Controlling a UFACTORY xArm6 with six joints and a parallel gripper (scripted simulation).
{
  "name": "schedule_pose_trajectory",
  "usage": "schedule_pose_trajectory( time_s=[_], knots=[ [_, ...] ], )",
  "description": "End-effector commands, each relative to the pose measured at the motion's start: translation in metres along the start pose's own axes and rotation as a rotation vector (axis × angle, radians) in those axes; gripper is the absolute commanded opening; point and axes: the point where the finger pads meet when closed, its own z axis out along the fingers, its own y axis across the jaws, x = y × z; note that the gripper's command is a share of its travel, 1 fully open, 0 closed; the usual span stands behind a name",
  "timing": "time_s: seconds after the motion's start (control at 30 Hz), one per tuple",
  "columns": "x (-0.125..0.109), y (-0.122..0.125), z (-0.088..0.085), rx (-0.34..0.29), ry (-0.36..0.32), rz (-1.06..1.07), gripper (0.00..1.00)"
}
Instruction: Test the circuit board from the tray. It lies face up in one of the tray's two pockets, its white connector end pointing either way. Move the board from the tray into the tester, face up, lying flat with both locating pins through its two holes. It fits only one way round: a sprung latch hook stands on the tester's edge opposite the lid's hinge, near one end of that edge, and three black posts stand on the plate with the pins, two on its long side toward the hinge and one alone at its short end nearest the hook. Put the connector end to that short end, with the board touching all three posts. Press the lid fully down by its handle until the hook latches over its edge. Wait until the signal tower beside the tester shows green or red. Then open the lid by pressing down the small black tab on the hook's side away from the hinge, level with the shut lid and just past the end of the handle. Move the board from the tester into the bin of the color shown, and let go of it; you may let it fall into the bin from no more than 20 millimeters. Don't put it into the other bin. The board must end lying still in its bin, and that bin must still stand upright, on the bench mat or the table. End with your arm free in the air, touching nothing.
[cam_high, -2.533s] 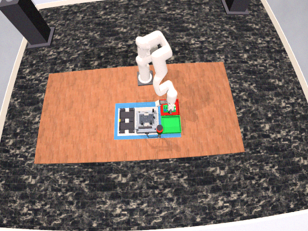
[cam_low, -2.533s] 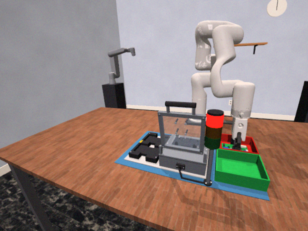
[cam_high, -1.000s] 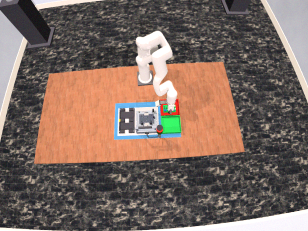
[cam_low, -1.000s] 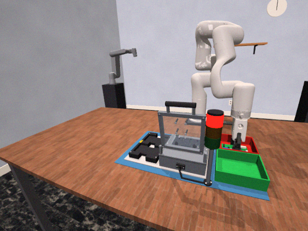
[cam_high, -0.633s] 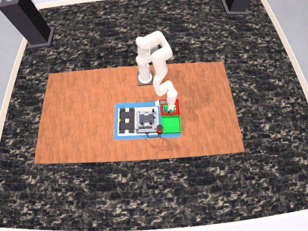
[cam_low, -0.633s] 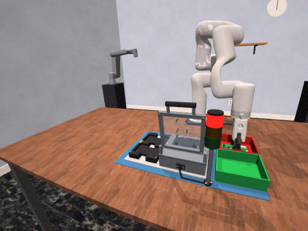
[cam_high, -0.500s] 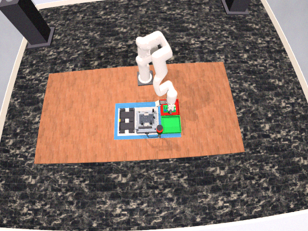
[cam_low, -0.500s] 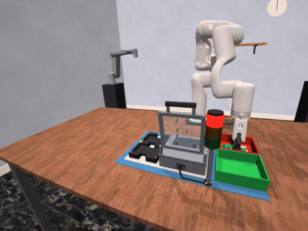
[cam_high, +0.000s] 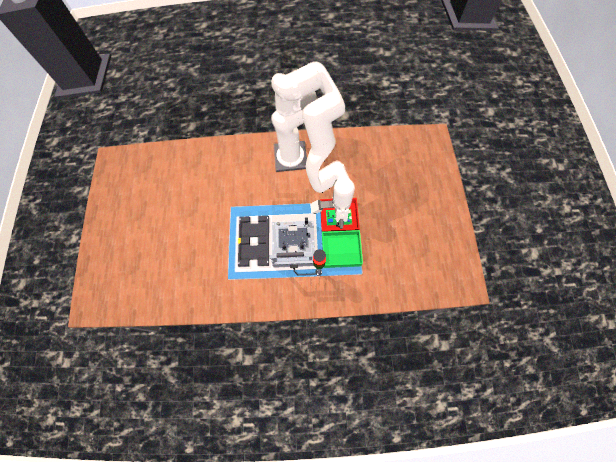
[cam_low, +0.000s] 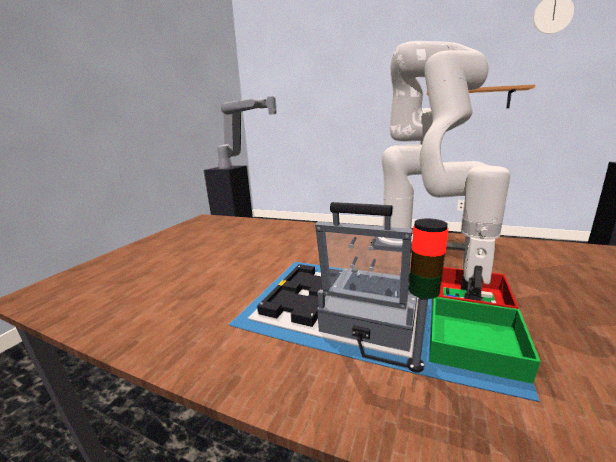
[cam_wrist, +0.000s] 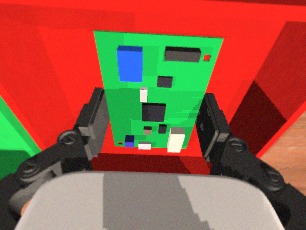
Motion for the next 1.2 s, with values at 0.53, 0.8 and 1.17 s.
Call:
schedule_pose_trajectory(
  time_s=[0.53,0.8,1.17],
  knots=[
    [-0.0007,-0.0011,-0.0005,0.003,-0.002,0.000,0.79],
    [-0.0007,-0.0011,-0.0005,0.003,-0.002,0.000,1.00],
    [-0.0007,-0.0011,-0.0005,0.003,-0.002,0.000,1.00]
  ],
)
